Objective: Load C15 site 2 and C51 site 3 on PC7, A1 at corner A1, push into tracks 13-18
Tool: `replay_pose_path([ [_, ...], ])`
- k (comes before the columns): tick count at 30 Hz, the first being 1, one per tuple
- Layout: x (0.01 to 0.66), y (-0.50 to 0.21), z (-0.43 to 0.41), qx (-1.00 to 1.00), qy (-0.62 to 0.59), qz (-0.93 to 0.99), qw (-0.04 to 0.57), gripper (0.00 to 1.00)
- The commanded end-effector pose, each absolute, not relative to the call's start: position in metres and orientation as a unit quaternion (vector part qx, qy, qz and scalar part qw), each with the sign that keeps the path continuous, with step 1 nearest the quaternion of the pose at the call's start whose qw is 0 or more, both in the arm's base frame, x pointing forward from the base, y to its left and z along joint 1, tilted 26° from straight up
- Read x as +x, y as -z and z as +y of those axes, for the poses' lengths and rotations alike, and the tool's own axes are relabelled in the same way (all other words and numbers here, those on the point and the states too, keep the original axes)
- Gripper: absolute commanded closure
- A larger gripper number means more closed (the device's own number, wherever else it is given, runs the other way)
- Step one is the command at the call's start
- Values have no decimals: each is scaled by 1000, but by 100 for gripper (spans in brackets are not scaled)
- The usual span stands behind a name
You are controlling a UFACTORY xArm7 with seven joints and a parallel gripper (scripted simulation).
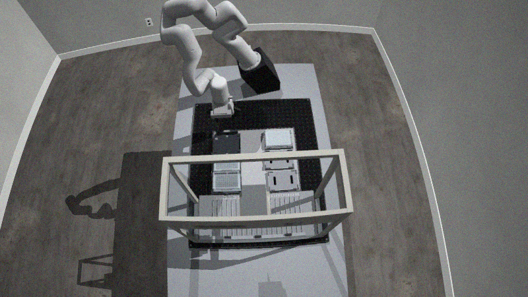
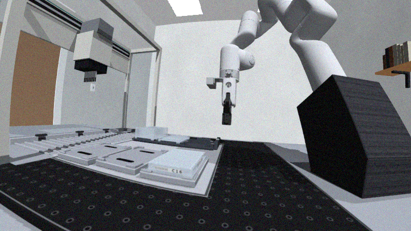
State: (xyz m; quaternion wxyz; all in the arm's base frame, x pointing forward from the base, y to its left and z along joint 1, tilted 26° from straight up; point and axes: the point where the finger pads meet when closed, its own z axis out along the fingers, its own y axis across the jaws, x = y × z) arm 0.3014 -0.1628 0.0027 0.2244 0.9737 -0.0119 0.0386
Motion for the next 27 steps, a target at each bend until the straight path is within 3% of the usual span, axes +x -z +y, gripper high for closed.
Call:
replay_pose_path([
  [1, 303, 3, -165, 974, -41, -11, 225, 18],
  [27, 306, 36, -181, 974, -41, -12, 224, 18],
])
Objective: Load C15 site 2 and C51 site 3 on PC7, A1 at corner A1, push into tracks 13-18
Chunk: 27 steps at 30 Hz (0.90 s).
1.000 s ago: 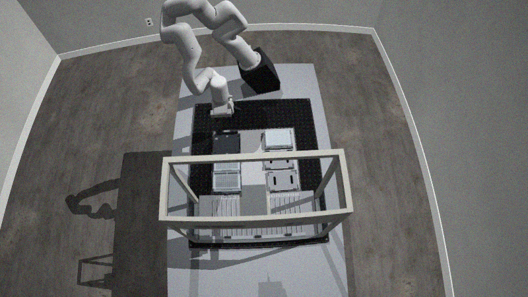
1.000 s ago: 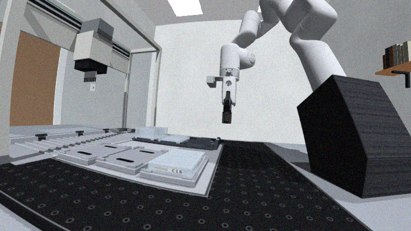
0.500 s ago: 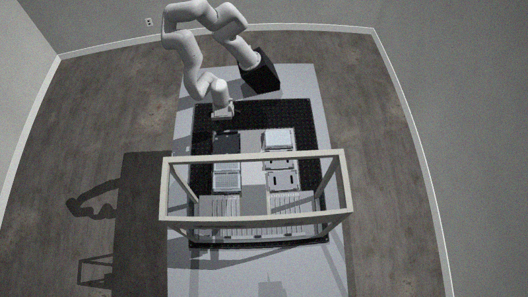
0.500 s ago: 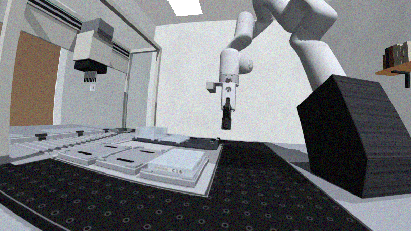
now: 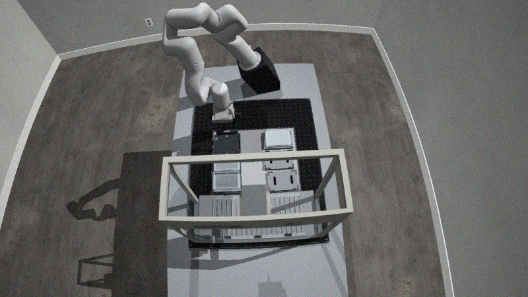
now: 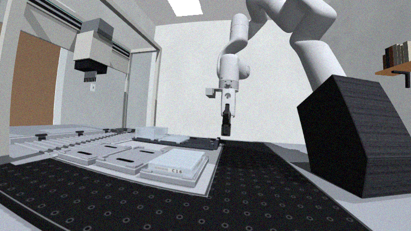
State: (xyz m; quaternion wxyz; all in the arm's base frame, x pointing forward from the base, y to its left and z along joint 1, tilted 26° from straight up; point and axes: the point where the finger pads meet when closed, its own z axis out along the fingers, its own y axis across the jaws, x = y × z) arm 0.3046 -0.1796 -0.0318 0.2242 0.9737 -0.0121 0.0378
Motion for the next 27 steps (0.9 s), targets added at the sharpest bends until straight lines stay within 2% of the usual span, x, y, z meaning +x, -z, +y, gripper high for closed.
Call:
replay_pose_path([
  [1, 306, 37, -182, 974, -41, -12, 224, 18],
  [27, 308, 55, -191, 974, -41, -12, 224, 18],
])
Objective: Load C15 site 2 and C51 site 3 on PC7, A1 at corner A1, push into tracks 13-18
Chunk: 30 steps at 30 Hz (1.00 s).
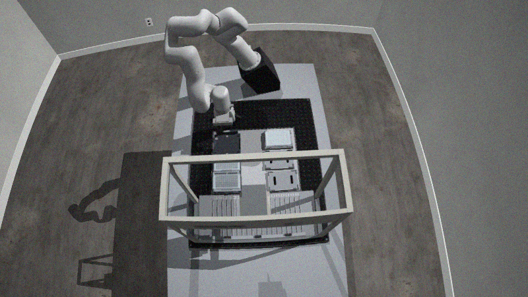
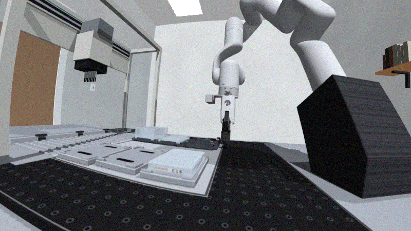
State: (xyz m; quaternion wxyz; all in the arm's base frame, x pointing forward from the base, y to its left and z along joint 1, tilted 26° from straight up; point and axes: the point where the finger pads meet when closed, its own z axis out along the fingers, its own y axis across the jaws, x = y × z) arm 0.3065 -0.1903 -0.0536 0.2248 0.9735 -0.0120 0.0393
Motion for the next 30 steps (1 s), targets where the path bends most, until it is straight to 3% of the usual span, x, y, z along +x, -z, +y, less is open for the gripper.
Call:
replay_pose_path([
  [1, 308, 55, -191, 974, -41, -12, 224, 18],
  [30, 309, 67, -197, 974, -41, -12, 224, 18],
])
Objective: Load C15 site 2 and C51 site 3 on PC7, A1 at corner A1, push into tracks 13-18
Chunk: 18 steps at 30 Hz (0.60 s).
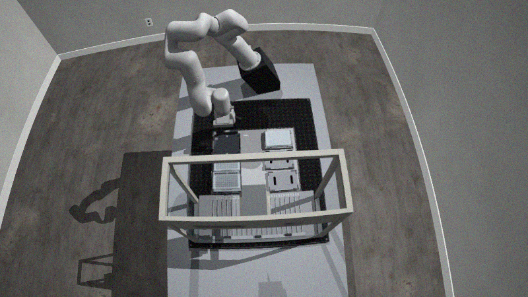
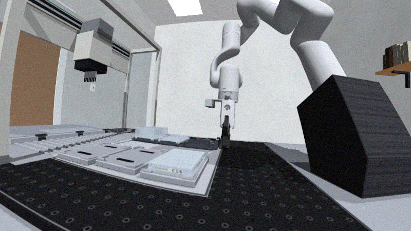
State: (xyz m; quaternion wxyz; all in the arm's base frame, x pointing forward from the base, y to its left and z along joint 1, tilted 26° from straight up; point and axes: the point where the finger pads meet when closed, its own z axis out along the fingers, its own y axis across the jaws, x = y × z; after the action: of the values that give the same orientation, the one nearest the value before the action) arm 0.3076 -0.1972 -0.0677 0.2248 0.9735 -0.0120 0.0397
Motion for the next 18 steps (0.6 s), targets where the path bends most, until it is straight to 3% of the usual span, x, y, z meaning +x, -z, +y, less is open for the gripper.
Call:
replay_pose_path([
  [1, 309, 67, -197, 974, -41, -12, 224, 18],
  [18, 321, 66, -197, 974, -41, -12, 224, 18],
])
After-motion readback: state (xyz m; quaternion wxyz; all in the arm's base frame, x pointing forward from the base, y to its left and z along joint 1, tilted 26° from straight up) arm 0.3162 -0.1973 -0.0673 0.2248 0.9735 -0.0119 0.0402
